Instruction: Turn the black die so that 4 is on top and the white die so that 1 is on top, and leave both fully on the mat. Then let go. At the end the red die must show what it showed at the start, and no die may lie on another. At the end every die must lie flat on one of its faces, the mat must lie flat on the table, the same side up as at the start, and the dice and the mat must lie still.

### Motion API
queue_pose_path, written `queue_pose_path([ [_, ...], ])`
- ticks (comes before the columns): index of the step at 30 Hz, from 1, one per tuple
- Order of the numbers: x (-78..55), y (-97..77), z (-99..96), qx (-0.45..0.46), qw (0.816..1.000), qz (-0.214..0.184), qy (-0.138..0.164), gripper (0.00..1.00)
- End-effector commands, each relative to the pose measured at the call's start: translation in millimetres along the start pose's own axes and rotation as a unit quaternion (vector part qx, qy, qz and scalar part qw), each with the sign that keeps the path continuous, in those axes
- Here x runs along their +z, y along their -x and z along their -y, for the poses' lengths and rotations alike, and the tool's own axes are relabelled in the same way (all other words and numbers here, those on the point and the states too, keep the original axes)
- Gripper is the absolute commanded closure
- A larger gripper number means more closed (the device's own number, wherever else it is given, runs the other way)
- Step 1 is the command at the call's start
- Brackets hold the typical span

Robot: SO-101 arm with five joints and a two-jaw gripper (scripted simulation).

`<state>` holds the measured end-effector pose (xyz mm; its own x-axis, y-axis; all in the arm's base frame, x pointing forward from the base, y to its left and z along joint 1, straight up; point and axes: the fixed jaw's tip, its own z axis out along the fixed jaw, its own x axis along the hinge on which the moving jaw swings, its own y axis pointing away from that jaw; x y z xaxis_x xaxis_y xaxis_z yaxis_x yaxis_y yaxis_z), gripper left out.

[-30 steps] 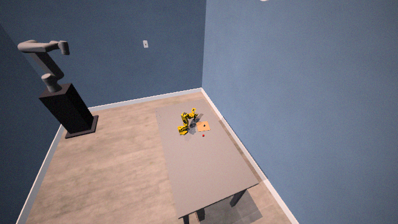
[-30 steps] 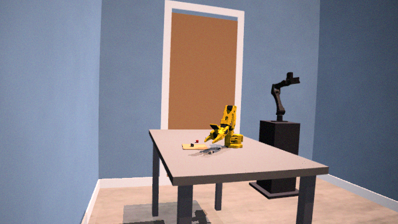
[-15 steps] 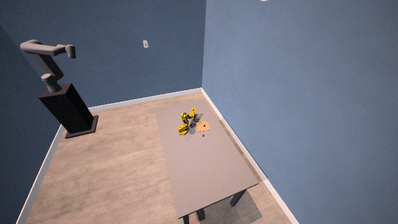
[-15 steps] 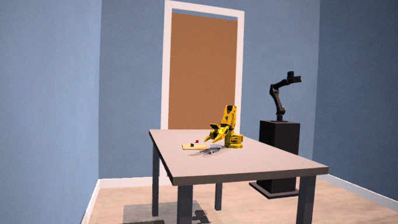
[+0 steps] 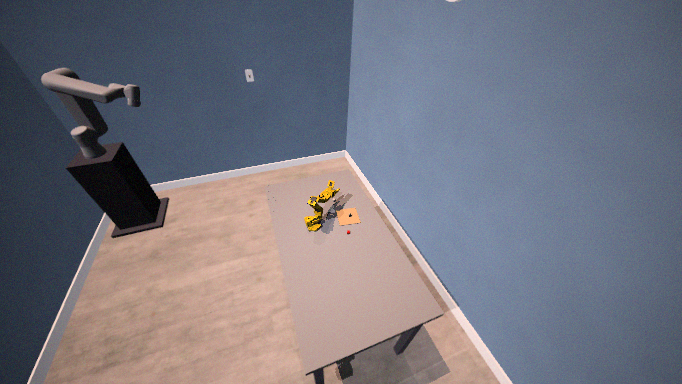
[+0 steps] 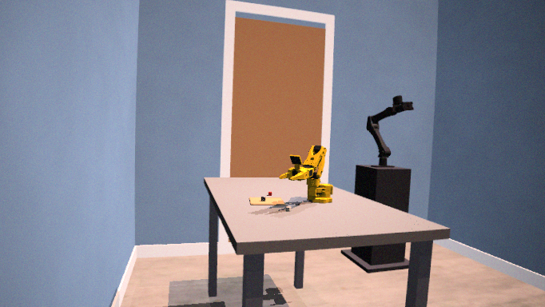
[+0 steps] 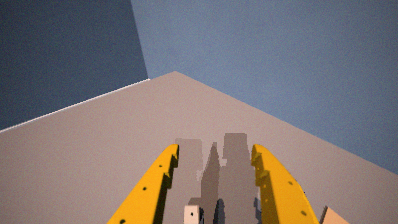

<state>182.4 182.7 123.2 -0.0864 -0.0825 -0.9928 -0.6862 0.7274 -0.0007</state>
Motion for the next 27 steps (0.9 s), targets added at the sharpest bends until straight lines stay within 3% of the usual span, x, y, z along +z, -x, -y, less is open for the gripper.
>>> queue_pose_path([
  [1,-7.6,34.8,-2.4,-0.004,0.997,0.075,0.004,0.74],
  [5,-13.2,51.1,-2.3,-0.003,0.994,0.113,0.004,0.75],
  [9,-15.6,57.0,-2.3,-0.003,0.992,0.127,0.004,0.75],
  [20,-14.5,57.4,-2.4,-0.003,0.992,0.123,0.004,0.75],
  [27,-7.9,58.0,-3.0,-0.002,0.995,0.099,0.006,0.75],
])
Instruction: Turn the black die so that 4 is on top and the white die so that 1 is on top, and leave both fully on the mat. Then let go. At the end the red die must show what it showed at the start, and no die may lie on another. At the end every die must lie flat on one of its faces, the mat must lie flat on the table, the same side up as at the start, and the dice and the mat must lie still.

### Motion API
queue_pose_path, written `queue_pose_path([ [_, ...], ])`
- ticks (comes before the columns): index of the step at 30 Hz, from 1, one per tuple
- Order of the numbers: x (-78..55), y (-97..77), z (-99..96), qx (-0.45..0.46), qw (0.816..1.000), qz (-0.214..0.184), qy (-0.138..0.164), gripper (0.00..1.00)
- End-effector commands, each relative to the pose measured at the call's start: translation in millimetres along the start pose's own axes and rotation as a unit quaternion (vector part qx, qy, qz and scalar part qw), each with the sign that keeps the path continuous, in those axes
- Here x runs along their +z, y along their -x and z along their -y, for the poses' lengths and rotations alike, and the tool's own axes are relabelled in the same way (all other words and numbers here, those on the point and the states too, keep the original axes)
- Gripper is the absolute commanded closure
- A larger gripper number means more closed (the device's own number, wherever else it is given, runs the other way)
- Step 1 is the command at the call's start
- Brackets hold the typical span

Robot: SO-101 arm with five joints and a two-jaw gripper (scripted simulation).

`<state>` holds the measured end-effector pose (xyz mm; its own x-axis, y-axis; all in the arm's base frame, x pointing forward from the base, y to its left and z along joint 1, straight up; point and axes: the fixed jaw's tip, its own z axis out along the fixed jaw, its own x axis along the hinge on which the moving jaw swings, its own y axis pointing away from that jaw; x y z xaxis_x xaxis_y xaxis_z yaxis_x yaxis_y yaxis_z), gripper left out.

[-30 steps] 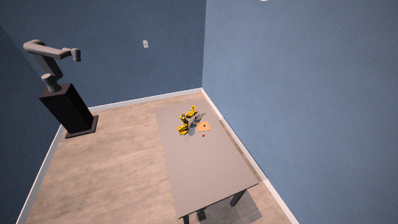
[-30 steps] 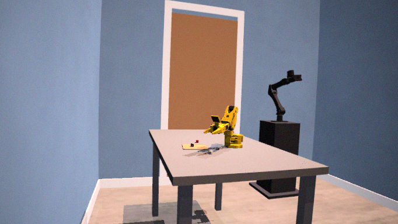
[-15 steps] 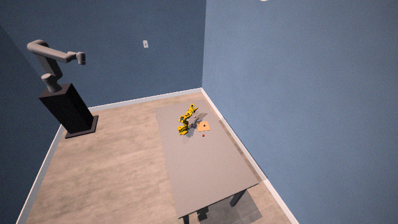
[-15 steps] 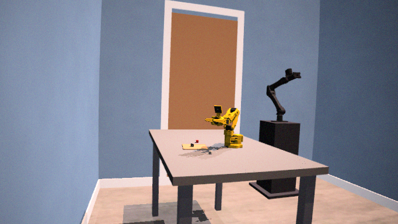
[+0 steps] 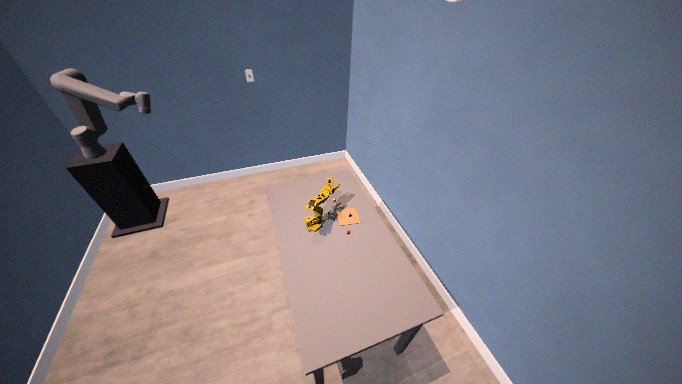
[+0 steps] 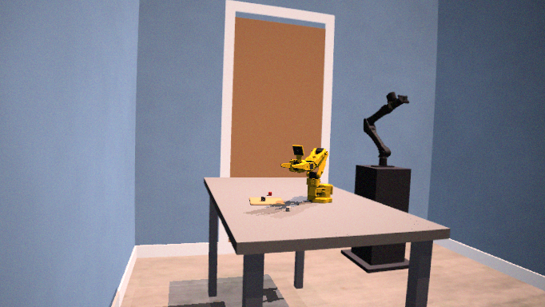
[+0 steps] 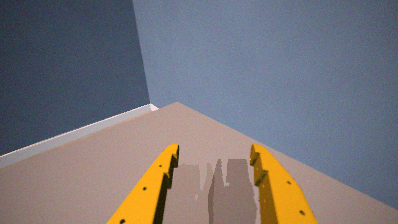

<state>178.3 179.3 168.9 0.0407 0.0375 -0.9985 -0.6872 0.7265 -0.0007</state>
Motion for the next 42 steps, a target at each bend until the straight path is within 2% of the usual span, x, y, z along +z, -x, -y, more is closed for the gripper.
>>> queue_pose_path([
  [1,6.6,12.4,-2.8,-0.002,1.000,0.006,0.005,0.75],
  [3,6.6,12.4,-2.8,-0.002,1.000,0.006,0.005,0.75],
  [7,13.7,11.8,-3.4,0.000,1.000,-0.023,0.007,0.75],
  [18,35.0,8.5,-6.6,0.004,0.989,-0.146,0.011,0.75],
  [20,35.0,8.5,-6.6,0.004,0.989,-0.146,0.011,0.75],
  [21,36.4,8.1,-6.9,0.004,0.987,-0.159,0.011,0.75],
  [28,41.4,5.3,-9.4,0.006,0.966,-0.258,0.013,0.75],
  [35,36.7,2.9,-11.6,0.007,0.935,-0.353,0.014,0.75],
  [37,36.7,2.9,-11.6,0.007,0.935,-0.353,0.014,0.75],
  [42,28.9,1.7,-12.7,0.007,0.911,-0.412,0.014,0.75],
])
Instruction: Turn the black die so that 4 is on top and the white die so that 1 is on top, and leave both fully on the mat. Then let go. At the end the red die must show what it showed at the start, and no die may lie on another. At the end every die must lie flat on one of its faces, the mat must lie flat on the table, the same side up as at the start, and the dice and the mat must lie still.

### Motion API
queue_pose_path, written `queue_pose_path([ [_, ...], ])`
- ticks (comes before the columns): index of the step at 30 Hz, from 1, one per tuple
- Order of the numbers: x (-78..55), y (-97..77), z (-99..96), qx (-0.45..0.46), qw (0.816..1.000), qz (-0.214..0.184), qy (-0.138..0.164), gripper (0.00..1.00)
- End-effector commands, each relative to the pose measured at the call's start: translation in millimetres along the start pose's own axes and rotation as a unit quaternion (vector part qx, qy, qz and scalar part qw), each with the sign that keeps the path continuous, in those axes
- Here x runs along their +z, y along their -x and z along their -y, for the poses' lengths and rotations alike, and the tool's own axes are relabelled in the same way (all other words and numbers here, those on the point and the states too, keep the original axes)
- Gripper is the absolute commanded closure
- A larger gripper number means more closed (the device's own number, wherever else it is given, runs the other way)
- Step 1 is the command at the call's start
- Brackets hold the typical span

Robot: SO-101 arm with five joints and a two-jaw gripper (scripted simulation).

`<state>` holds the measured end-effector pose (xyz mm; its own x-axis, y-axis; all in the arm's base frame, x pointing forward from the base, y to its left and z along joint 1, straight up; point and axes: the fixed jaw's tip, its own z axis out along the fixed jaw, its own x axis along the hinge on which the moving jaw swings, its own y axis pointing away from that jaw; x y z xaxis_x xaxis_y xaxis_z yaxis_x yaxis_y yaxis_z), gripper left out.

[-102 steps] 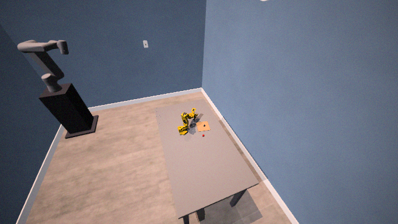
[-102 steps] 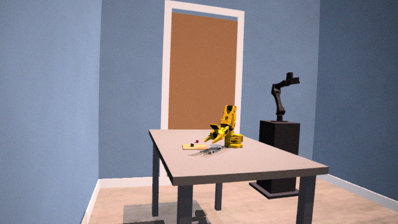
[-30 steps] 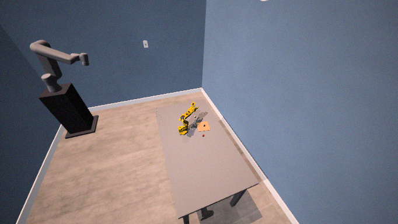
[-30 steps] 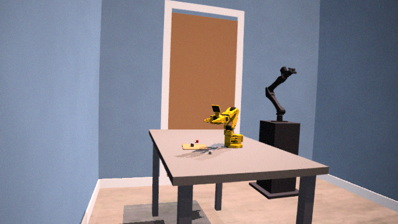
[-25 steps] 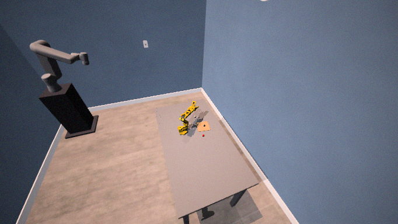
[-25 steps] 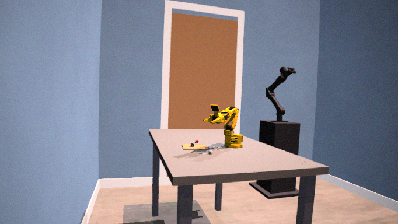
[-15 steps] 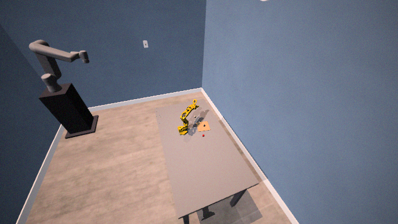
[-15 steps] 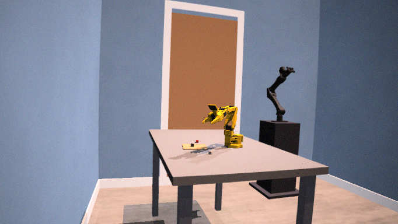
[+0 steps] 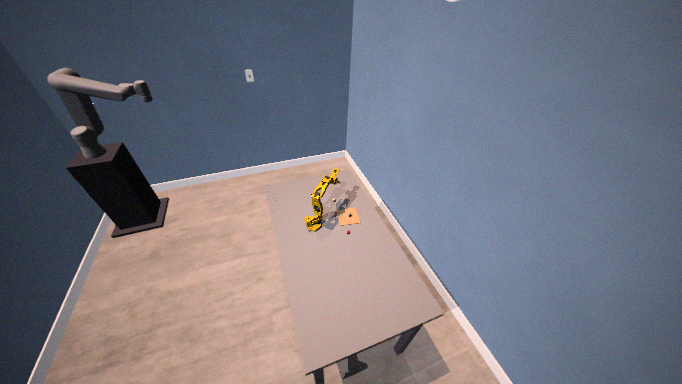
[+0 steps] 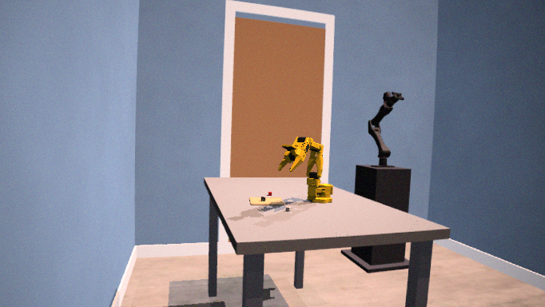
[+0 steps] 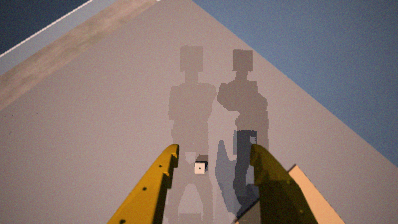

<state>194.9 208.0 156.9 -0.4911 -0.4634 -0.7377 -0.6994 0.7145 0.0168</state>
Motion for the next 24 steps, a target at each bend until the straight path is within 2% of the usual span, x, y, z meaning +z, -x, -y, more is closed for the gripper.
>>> queue_pose_path([
  [1,-13.6,7.8,-3.7,0.001,0.999,-0.038,0.004,0.75],
  [10,-23.4,-3.6,-4.9,0.002,0.993,-0.115,0.003,0.75],
  [24,-28.8,-9.6,-5.3,0.002,0.989,-0.149,0.002,0.75],
])
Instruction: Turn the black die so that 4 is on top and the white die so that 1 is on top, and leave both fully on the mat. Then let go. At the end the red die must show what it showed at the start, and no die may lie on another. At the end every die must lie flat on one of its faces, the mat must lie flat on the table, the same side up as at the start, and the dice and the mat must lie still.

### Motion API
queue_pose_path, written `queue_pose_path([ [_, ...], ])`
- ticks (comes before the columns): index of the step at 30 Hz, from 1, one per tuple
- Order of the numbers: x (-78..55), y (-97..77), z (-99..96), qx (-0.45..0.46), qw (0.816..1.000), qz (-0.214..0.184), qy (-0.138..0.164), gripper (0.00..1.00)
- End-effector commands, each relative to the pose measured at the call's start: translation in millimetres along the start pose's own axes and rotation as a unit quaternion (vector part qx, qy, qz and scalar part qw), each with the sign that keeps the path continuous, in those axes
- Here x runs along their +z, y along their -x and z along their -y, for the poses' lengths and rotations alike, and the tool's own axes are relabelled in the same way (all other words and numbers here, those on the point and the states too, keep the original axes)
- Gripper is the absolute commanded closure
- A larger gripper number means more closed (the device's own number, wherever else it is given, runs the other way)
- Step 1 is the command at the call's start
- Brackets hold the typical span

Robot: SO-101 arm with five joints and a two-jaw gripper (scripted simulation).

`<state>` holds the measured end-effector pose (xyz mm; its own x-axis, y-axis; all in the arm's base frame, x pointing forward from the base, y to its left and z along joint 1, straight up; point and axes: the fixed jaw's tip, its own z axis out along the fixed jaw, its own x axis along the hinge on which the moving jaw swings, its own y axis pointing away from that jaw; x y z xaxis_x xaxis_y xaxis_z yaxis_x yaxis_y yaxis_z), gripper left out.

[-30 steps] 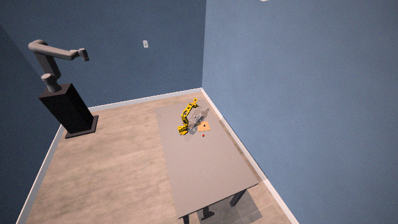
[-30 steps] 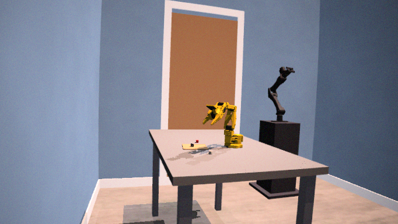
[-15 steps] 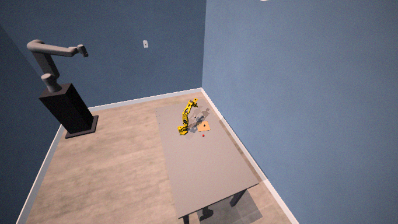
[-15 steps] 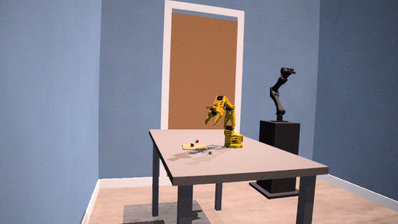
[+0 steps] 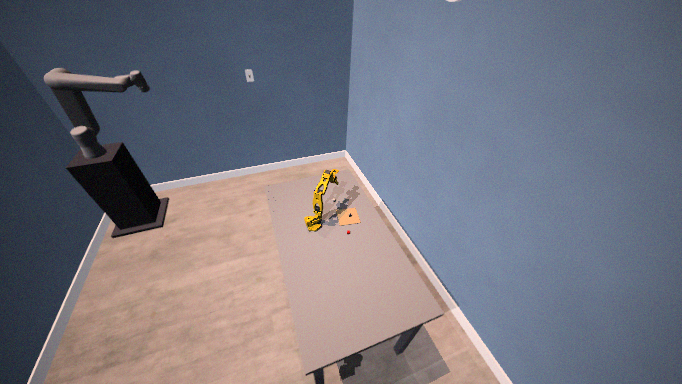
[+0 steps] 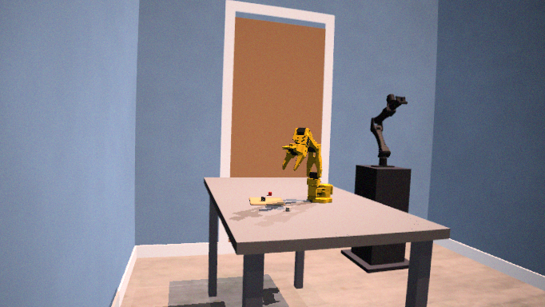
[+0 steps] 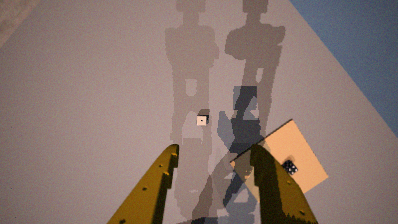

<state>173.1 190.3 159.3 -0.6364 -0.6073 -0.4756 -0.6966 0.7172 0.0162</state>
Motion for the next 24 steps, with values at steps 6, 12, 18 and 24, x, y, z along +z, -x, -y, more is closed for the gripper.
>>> queue_pose_path([
  [6,-8.7,4.8,-2.7,0.000,1.000,0.017,0.004,0.75],
  [12,0.9,1.8,-2.6,0.000,1.000,-0.004,0.003,0.75],
  [18,32.0,-11.1,-2.2,0.000,0.997,-0.077,-0.001,0.75],
  [24,56.8,-25.5,-1.7,-0.001,0.990,-0.138,-0.003,0.75],
])
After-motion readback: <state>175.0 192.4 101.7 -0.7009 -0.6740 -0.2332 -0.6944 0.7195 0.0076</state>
